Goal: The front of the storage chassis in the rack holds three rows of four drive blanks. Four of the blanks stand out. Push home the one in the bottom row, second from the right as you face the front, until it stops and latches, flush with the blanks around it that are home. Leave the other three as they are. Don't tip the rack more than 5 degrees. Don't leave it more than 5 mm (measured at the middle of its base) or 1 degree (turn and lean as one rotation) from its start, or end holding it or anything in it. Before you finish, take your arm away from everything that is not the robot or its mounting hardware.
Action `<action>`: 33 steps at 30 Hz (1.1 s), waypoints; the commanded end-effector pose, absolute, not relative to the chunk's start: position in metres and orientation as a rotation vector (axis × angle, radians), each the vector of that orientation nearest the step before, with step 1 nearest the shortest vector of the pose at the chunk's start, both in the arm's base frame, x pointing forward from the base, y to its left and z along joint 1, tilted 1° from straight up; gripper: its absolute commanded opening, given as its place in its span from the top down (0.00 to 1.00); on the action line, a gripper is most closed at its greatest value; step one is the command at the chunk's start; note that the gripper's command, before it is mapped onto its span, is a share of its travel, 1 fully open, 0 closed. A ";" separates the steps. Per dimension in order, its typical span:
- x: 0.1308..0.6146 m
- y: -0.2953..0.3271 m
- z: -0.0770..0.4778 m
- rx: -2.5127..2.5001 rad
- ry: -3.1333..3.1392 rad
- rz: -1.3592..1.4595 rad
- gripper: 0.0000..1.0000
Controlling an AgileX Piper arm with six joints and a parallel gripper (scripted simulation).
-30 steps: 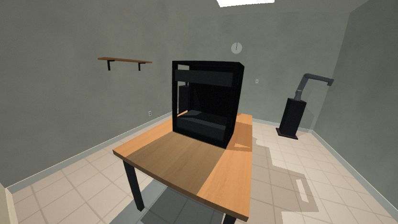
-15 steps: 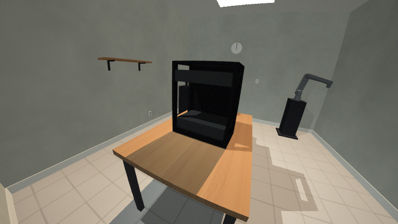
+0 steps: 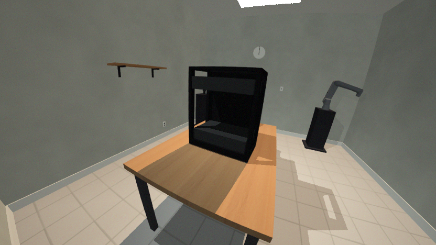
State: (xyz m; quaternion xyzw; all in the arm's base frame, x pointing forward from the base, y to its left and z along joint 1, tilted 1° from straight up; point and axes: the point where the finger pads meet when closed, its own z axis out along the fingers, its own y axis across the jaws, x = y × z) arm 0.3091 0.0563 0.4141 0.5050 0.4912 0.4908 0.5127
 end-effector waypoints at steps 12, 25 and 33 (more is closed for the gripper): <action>0.309 0.056 0.415 1.214 1.178 1.182 1.00; 0.309 0.056 0.415 1.214 1.178 1.182 1.00; 0.309 0.056 0.415 1.214 1.178 1.182 1.00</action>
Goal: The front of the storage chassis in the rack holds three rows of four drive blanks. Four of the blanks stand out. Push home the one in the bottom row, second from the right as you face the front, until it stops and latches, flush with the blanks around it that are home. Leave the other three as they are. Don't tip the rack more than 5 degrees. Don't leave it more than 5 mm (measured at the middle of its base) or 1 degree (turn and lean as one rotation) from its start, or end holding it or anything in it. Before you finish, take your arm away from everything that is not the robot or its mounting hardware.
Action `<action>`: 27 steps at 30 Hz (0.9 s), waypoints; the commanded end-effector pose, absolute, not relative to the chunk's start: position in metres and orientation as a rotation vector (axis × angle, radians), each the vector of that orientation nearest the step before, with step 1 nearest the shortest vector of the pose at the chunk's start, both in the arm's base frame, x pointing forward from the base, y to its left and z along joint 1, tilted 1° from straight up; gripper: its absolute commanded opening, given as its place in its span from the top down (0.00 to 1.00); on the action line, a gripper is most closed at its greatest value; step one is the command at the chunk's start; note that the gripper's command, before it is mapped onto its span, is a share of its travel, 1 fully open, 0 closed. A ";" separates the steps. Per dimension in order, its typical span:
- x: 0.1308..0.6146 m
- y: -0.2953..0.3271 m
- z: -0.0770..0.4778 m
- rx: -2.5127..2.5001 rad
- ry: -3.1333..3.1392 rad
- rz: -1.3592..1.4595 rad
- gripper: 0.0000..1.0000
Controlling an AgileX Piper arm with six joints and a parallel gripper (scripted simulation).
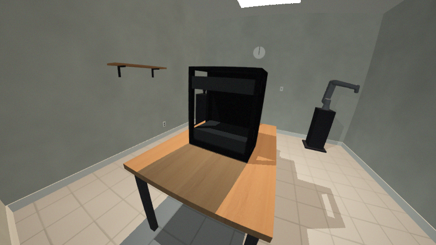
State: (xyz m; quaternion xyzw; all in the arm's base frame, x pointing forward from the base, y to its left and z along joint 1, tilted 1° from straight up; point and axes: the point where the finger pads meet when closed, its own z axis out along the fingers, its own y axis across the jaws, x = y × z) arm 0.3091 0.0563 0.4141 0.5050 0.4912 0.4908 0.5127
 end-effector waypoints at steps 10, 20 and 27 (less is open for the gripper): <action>0.321 0.063 0.410 1.214 1.178 1.182 1.00; 0.378 0.091 0.386 1.214 1.178 1.182 1.00; 0.382 0.093 0.385 1.214 1.178 1.182 1.00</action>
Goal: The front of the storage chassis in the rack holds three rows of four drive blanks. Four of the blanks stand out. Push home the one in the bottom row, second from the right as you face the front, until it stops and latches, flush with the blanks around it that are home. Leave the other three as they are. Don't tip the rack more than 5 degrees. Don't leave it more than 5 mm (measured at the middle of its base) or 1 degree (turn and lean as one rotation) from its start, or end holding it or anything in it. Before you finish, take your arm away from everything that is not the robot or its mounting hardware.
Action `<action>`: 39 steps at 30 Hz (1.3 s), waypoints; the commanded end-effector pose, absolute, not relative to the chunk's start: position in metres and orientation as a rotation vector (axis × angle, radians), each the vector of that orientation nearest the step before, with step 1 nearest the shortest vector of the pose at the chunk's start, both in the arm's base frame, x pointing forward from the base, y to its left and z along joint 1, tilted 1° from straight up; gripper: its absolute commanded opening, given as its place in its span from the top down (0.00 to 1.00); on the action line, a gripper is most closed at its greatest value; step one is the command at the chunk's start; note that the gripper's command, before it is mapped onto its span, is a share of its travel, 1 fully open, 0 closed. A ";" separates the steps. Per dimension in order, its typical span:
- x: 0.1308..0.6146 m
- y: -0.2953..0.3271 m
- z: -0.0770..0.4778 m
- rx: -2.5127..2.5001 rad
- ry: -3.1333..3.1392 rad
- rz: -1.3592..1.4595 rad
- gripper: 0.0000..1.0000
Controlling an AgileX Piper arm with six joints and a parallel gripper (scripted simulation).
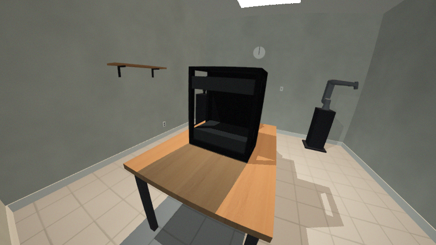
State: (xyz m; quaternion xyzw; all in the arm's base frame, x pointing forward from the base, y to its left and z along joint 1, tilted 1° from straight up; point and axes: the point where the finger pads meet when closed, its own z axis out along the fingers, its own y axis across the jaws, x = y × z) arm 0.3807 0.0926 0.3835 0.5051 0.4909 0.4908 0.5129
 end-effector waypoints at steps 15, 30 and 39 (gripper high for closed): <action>0.447 0.090 0.385 1.214 1.178 1.182 1.00; 0.448 0.090 0.385 1.214 1.178 1.182 1.00; 0.457 0.090 0.385 1.214 1.178 1.182 1.00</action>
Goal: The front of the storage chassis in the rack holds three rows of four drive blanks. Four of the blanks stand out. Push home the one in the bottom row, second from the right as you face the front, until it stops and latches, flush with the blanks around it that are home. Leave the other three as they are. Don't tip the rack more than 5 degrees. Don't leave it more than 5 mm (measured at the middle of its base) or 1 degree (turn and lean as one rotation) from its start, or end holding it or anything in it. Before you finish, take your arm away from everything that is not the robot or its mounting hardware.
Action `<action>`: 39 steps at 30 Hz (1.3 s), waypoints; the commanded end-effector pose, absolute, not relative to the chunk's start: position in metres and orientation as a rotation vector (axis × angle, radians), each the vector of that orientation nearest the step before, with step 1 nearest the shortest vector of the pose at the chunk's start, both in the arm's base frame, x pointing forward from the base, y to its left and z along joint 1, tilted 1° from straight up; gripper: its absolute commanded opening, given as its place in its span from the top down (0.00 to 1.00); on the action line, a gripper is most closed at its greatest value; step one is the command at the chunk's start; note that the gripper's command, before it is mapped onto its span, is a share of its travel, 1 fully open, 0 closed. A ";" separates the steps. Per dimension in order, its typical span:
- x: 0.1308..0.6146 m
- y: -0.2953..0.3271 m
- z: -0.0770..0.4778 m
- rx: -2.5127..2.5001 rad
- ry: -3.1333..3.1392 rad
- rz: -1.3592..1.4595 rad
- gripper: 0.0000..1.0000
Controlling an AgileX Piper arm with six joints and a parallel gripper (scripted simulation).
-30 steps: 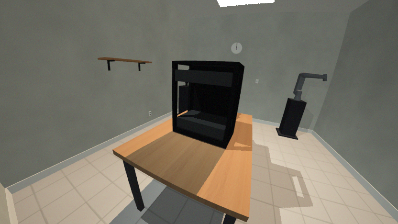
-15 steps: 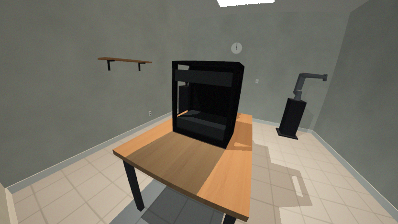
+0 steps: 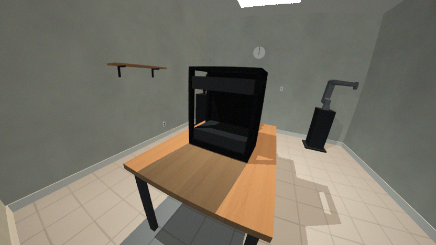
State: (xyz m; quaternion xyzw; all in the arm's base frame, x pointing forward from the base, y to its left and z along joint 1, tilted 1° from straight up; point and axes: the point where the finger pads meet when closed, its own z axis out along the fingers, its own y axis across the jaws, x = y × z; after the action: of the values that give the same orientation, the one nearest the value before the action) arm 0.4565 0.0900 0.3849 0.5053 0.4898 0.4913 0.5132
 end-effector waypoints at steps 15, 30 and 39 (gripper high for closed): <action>0.467 0.090 0.385 1.214 1.178 1.182 1.00; 0.477 0.090 0.384 1.214 1.178 1.182 1.00; 0.477 0.090 0.384 1.214 1.178 1.182 1.00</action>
State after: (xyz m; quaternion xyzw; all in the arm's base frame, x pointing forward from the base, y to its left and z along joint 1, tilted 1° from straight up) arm 0.4757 0.0893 0.3851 0.5047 0.4888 0.4923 0.5138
